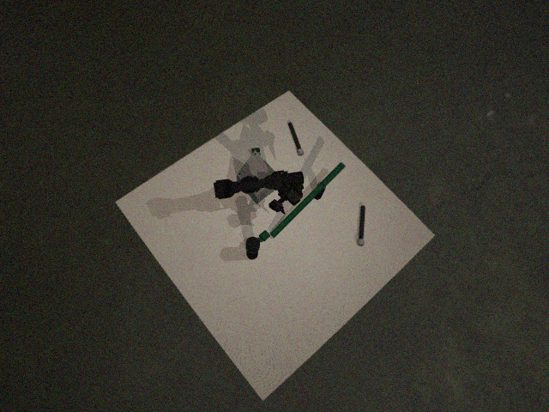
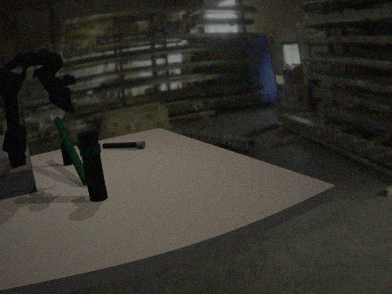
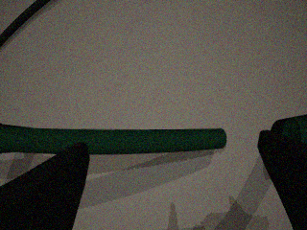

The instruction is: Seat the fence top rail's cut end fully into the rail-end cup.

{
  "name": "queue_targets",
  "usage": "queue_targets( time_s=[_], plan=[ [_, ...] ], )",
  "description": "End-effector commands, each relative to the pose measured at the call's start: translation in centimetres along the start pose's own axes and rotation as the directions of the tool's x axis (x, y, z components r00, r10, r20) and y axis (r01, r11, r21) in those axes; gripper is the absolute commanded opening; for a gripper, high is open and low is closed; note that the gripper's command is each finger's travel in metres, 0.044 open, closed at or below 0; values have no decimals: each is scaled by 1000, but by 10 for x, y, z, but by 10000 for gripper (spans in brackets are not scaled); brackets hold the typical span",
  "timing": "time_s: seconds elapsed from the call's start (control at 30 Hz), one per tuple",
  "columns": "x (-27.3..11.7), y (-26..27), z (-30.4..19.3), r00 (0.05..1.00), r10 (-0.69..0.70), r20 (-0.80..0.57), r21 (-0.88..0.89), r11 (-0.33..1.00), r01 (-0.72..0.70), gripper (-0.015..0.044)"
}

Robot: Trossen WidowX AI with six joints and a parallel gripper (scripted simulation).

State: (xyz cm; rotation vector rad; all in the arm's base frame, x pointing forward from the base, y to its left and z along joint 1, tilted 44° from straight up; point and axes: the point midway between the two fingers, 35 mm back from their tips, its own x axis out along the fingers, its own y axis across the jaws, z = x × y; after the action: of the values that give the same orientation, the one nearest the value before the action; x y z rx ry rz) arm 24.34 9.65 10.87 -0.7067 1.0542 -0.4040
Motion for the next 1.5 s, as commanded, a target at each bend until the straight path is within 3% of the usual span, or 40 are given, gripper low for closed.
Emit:
queue_targets(
  time_s=[0.0, 0.17, 0.37, 0.57, 0.77, 1.13, 1.47],
  plan=[
    [-3, 2, 1, 1000, -14, 5, 52, 999, 14, 440],
    [2, 3, 0, 1000, -16, -23, -38, 999, 15, 440],
    [35, 10, -8, 984, -19, -177, -495, 866, -72, 440],
    [70, 17, -20, 939, -9, -345, -817, 496, -295, 440],
    [100, 23, -35, 874, 12, -485, -873, 55, -485, 440],
    [101, 23, -35, 872, 12, -489, -871, 41, -489, 440],
    [135, 23, -54, 872, 11, -489, -871, 41, -489, 440]
  ],
)
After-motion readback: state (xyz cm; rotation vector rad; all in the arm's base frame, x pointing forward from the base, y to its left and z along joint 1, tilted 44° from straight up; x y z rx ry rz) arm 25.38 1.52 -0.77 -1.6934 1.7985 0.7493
